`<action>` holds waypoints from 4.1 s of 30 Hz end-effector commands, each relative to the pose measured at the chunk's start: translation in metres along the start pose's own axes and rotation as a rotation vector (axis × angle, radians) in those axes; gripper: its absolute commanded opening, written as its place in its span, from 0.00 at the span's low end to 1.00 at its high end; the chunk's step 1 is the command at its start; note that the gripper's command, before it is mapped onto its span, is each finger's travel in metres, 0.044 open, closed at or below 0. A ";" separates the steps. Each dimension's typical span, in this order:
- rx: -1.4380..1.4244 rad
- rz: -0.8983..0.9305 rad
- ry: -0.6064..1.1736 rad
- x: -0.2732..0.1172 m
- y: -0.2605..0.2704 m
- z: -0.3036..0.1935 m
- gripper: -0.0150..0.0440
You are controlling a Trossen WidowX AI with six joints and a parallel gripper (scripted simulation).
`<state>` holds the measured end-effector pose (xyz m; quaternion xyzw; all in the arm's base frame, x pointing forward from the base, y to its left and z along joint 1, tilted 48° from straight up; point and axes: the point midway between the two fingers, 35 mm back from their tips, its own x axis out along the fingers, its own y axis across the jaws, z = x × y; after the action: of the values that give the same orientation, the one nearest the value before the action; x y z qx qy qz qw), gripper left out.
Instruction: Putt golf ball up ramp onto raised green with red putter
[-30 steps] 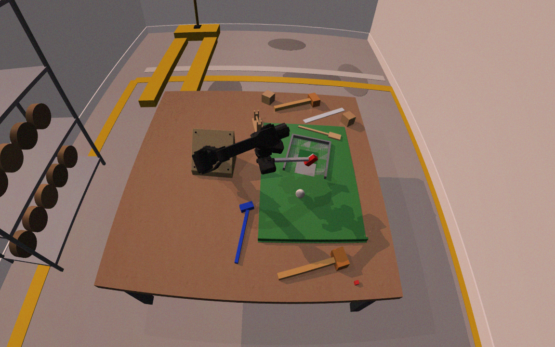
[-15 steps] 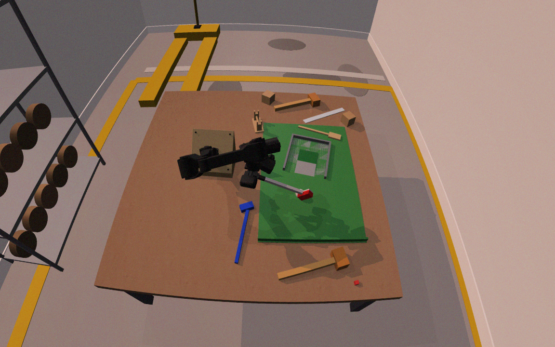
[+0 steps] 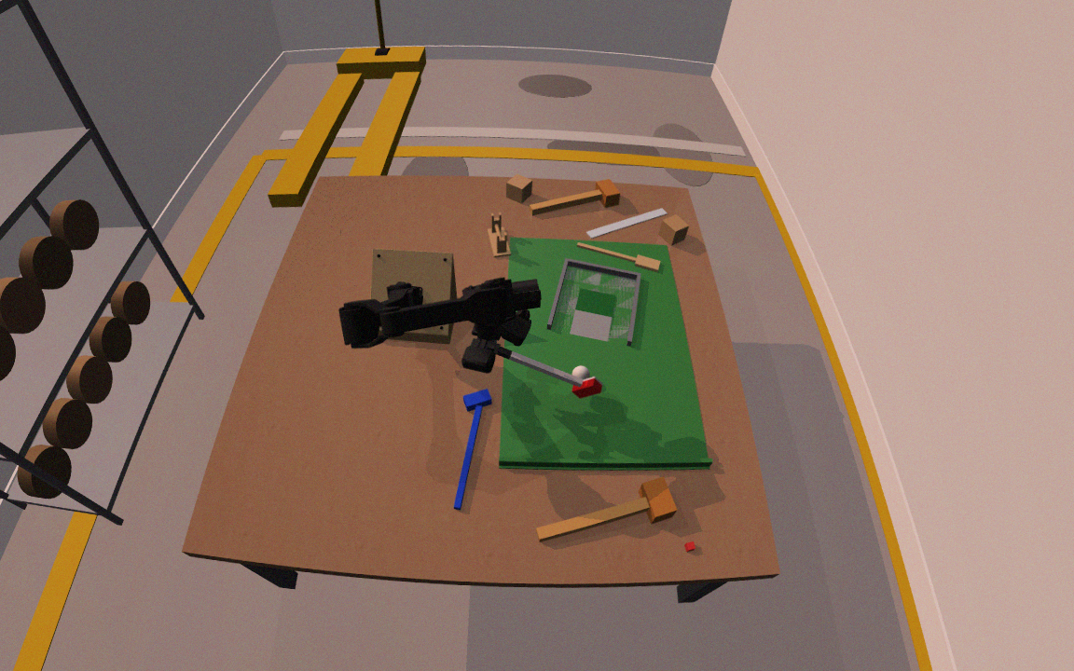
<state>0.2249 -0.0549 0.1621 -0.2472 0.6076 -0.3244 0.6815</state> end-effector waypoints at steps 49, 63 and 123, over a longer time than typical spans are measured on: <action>0.005 -0.008 -0.010 0.045 -0.033 -0.001 0.25; -0.008 0.000 -0.003 0.047 -0.022 0.000 0.25; 0.001 0.000 -0.009 -0.006 0.105 -0.004 0.25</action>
<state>0.2353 0.0198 0.0885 -0.2474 0.6049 -0.3246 0.6838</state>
